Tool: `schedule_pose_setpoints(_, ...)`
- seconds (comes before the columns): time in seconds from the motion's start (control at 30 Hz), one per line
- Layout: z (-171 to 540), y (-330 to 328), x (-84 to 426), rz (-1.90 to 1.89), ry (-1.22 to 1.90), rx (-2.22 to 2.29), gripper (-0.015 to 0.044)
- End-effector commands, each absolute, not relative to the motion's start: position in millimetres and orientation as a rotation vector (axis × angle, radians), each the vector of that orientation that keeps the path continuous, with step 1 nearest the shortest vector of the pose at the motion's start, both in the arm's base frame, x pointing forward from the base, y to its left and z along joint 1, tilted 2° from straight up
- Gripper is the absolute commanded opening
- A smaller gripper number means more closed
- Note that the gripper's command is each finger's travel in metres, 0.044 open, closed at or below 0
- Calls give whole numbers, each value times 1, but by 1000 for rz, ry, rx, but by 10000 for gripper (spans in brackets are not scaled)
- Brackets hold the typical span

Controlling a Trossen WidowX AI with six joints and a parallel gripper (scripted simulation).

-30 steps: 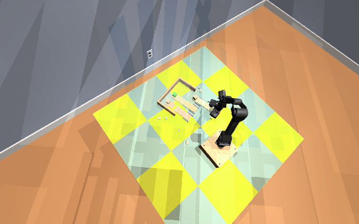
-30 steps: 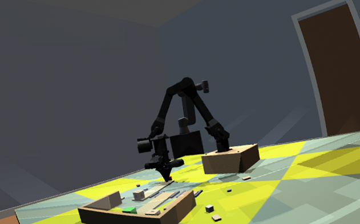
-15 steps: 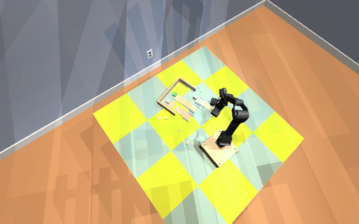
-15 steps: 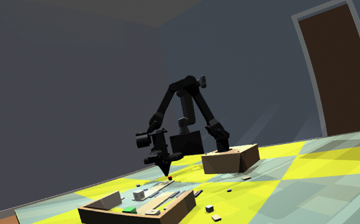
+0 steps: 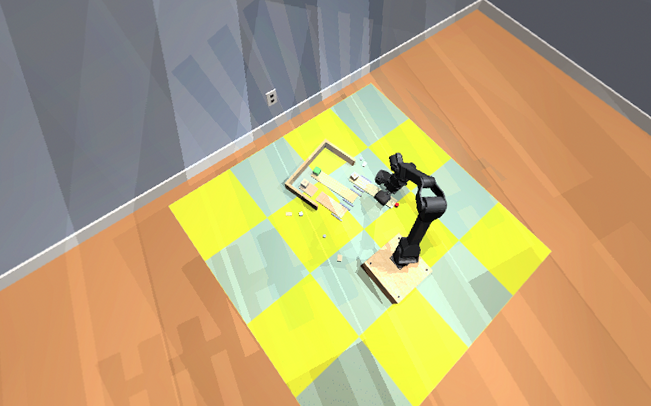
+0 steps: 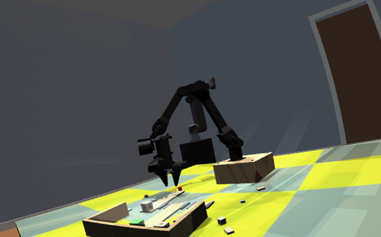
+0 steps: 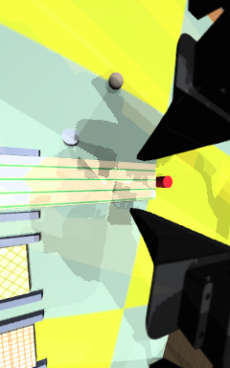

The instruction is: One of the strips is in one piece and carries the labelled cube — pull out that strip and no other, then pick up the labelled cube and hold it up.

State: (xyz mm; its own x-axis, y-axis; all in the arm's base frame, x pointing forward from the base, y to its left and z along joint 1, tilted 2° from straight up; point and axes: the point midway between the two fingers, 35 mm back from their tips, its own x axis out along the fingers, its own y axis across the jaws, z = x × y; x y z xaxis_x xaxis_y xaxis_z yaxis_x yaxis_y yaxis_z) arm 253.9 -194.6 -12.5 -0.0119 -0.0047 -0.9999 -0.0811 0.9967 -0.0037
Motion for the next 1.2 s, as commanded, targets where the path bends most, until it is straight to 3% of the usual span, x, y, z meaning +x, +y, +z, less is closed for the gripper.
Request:
schedule_pose_setpoints(0.0, -10, -191, 270, 50, 1579, -60, 367)
schedule_pose_setpoints(0.1, -10, -188, 281, 50, 1577, -60, 440)
schedule_pose_setpoints(1.17, 1, -166, 378, 52, 1567, -58, 440)
